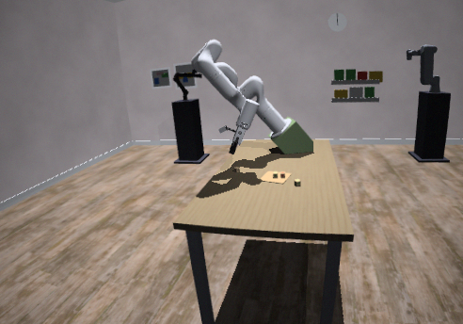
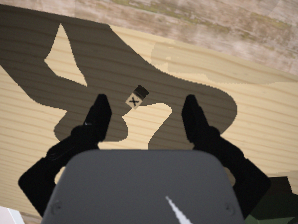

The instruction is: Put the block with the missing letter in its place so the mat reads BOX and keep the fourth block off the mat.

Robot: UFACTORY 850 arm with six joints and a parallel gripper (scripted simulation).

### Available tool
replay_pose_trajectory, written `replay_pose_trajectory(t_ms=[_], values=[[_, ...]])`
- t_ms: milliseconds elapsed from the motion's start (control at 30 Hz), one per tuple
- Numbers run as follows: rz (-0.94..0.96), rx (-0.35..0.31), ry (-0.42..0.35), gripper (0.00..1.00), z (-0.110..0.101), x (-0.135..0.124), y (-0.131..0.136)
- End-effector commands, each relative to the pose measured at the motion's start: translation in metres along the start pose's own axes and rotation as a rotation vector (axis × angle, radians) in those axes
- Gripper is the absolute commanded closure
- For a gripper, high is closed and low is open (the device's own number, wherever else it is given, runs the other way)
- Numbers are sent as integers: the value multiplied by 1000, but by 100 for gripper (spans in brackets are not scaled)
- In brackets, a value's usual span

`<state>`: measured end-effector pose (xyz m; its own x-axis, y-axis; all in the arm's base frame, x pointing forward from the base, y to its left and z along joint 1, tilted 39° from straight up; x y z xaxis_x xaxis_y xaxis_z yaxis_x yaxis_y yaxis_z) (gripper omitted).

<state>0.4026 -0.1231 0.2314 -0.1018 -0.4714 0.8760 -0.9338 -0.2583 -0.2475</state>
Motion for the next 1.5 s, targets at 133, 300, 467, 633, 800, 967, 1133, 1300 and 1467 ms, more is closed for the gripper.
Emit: replay_pose_trajectory(t_ms=[133, 300, 467, 633, 800, 967, 1133, 1300, 1467], values=[[191, -100, -113, 0, -3, 4, -4], [300, -144, -175, 0, -7, 4, -8], [365, -167, -213, 0, -10, 5, -12], [500, -211, -293, 0, -18, 7, -22], [612, -240, -360, 0, -25, 9, -32], [664, -252, -392, 0, -29, 10, -38], [664, -252, -392, 0, -29, 10, -38], [664, -252, -392, 0, -29, 10, -38], [663, -253, -390, 0, -19, 6, -37]])
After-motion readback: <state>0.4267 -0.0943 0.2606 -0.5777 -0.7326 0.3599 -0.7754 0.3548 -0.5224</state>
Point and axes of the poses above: the point where the finger pads meet when closed, its own z axis out along the fingers, its own y axis across the jaws, x = y × z, the point moved 5 cm from there along -z, back along the fingers, and after that the axes turned 9 degrees about z, right-handed, at the moved point
